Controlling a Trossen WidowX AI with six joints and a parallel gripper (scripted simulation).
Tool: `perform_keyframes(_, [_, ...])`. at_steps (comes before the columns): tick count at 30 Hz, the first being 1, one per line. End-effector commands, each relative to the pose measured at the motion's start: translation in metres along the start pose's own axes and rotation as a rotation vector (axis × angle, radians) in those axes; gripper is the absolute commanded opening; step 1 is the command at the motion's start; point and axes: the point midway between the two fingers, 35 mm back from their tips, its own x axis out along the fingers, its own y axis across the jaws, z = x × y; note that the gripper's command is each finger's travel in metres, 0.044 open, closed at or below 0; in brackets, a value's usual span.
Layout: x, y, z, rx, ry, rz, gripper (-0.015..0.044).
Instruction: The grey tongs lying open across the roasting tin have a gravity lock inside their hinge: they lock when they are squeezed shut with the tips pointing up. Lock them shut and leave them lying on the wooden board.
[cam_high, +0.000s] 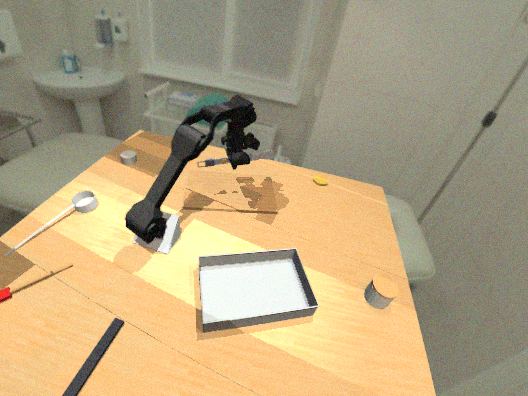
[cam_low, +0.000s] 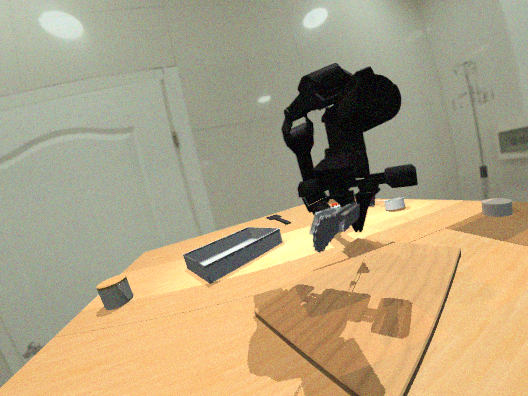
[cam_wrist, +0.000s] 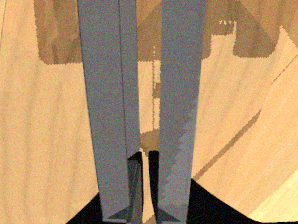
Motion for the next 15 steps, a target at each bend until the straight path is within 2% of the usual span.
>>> perform_keyframes(1, [0.007,0.001,0.000,-0.002,0.006,0.007,-0.0150])
perform_keyframes(15, [0.031,0.001,-0.001,0.005,0.022,0.018,-0.0150])
